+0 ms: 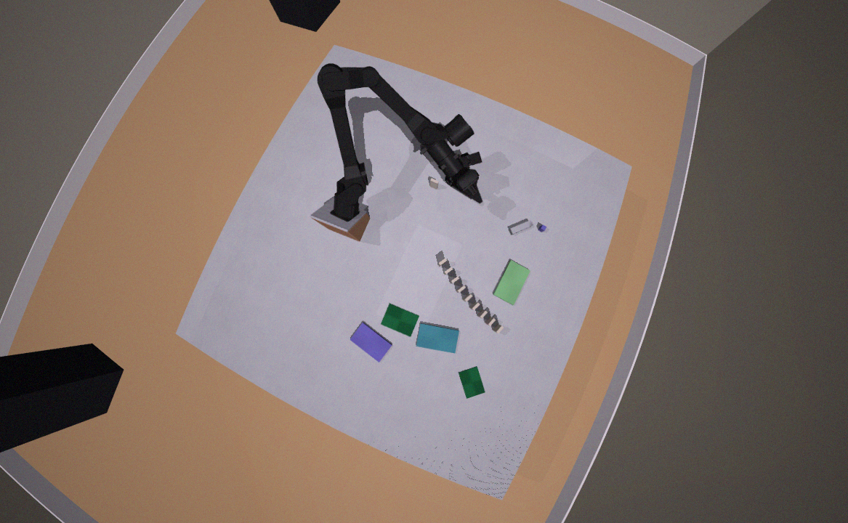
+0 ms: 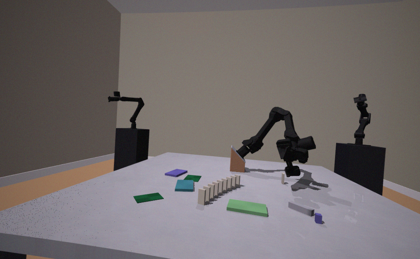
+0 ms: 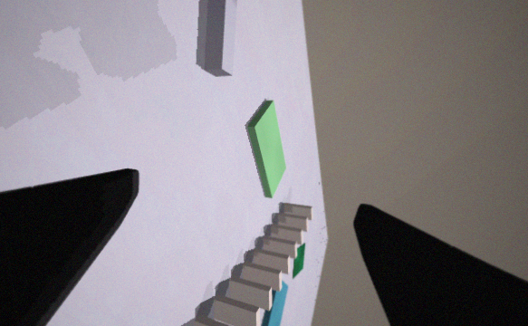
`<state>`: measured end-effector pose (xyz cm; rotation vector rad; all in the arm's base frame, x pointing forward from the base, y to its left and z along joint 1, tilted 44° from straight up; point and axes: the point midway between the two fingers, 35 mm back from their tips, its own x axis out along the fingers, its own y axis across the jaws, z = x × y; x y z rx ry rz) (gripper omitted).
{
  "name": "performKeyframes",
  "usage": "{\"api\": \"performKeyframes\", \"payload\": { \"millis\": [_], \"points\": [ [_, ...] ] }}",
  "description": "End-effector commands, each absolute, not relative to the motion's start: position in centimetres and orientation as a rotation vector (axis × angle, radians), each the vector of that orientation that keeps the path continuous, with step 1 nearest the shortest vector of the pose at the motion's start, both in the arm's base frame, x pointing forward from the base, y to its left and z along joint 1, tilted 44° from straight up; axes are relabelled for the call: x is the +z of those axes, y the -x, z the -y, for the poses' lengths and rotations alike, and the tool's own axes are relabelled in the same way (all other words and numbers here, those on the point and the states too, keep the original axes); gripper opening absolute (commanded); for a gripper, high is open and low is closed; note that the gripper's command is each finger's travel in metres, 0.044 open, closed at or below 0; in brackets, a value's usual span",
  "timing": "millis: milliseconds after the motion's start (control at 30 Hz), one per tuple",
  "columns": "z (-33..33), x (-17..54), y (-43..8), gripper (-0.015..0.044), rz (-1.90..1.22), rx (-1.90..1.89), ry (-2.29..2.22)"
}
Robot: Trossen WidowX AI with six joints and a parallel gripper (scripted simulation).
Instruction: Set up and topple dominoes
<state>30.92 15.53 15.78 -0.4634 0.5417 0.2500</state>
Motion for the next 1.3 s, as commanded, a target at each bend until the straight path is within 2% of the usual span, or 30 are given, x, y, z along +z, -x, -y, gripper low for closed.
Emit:
{"api": "performKeyframes", "payload": {
  "millis": [0,167,333,1000,1267],
  "points": [
    [-14.5,14.3,-30.6,0.0440,-0.683,0.457,0.646],
    [-14.1,13.6,-25.5,0.0440,-0.815,1.009,0.789],
    [-14.5,17.1,-20.1,0.0440,-0.685,1.479,0.674],
    [-14.6,18.2,-19.3,0.0440,-0.633,1.544,0.633],
    [-17.9,14.8,-19.2,0.0440,-0.634,1.544,0.635]
  ]
}}
